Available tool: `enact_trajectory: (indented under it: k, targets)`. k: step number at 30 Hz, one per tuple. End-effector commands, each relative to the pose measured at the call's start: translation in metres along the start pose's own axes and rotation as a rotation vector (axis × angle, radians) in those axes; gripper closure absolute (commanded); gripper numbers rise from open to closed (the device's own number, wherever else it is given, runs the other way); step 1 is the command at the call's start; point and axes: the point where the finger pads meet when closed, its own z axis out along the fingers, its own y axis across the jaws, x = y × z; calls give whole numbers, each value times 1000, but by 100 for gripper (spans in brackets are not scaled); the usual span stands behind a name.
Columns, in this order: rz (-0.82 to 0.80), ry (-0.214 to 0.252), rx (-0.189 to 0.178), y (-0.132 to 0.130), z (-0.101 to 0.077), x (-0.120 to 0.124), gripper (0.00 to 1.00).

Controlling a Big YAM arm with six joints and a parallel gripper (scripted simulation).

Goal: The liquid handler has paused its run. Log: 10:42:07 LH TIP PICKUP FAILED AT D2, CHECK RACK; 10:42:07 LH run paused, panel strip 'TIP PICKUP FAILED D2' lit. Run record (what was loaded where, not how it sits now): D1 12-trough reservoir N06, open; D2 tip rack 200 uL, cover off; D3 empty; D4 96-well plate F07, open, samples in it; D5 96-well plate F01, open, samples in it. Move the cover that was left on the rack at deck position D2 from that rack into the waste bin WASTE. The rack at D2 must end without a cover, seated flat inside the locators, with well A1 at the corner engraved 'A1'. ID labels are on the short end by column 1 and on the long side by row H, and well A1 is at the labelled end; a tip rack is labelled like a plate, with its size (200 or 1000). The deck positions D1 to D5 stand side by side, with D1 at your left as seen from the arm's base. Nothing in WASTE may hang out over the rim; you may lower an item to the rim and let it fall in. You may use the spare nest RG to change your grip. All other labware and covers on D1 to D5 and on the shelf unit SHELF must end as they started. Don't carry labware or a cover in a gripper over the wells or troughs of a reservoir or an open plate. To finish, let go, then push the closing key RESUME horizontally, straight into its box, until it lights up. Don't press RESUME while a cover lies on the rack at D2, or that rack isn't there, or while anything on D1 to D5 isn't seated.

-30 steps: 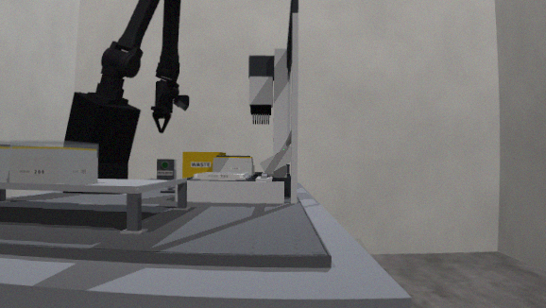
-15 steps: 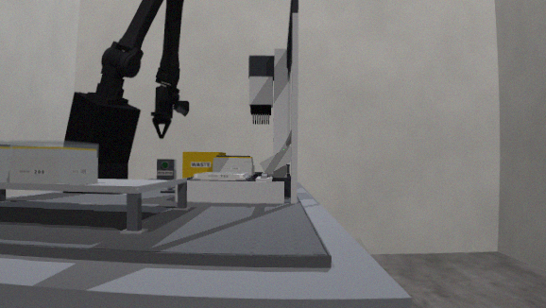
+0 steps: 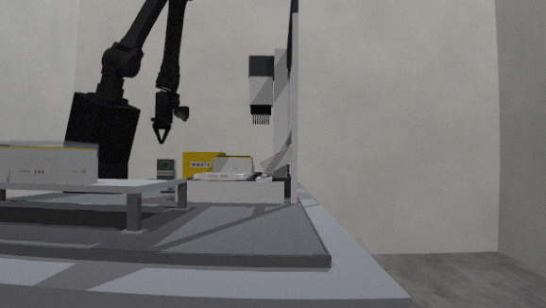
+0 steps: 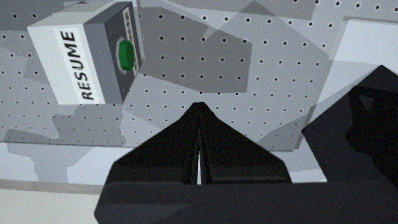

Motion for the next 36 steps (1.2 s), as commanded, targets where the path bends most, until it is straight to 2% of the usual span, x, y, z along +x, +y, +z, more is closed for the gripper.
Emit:
enact_trajectory:
  k: [1,36]
  targets:
    - [-6,-3,0,0,10,-3,100]
    - [0,-9,-17,11,59,-7,100]
